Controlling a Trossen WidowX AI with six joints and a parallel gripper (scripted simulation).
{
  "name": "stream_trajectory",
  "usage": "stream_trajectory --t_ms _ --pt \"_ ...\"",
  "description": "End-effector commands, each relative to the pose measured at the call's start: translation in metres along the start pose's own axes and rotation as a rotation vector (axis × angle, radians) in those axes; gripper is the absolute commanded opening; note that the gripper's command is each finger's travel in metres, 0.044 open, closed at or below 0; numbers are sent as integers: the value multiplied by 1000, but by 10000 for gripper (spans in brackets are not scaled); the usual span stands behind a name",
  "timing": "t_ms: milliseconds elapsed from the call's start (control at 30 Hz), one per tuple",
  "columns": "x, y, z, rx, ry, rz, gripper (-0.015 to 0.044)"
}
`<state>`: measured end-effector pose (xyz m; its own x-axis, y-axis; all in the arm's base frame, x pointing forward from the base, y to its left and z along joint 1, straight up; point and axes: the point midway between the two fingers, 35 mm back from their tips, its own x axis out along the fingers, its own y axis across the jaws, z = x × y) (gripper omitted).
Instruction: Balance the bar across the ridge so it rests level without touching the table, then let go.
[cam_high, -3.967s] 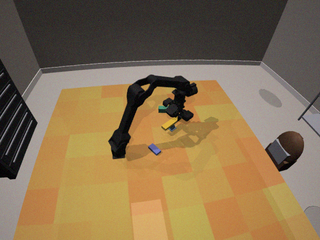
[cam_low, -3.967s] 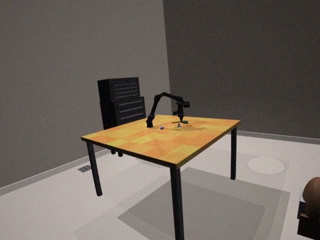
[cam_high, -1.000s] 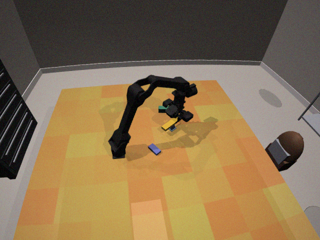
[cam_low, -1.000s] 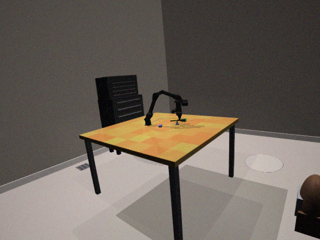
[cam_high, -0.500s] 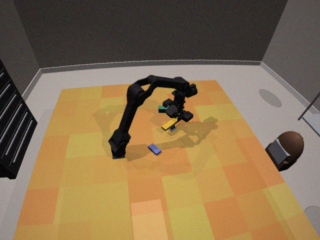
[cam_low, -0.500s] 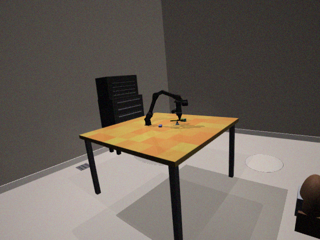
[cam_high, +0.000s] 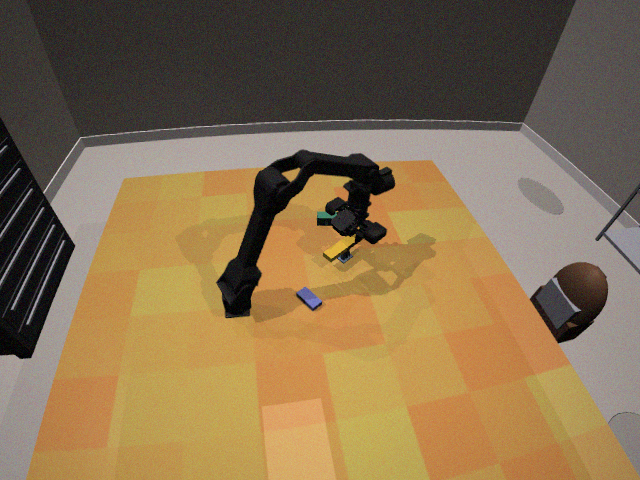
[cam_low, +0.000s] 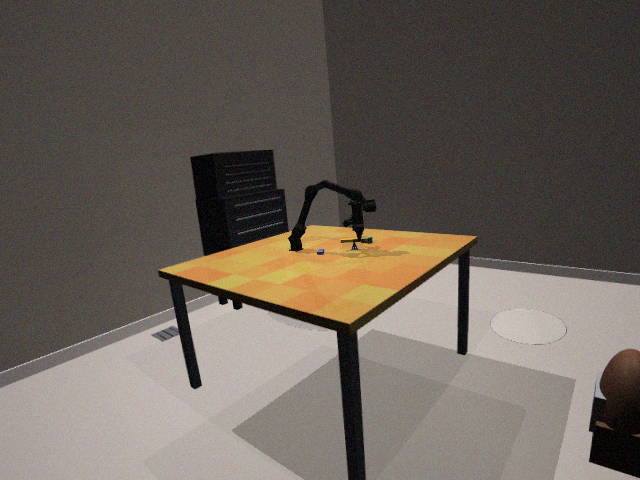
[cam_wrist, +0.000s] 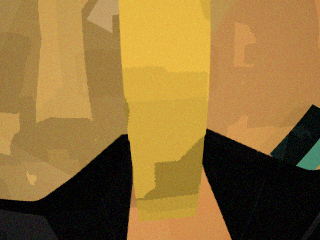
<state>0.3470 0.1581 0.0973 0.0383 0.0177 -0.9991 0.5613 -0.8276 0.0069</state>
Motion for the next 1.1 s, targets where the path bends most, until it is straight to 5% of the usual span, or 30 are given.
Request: stream_trajectory --t_ms 0,967,1067 --pt "0 0 0 0 0 0 0" --pt "0 0 0 0 0 0 0" --pt "0 0 0 0 0 0 79"
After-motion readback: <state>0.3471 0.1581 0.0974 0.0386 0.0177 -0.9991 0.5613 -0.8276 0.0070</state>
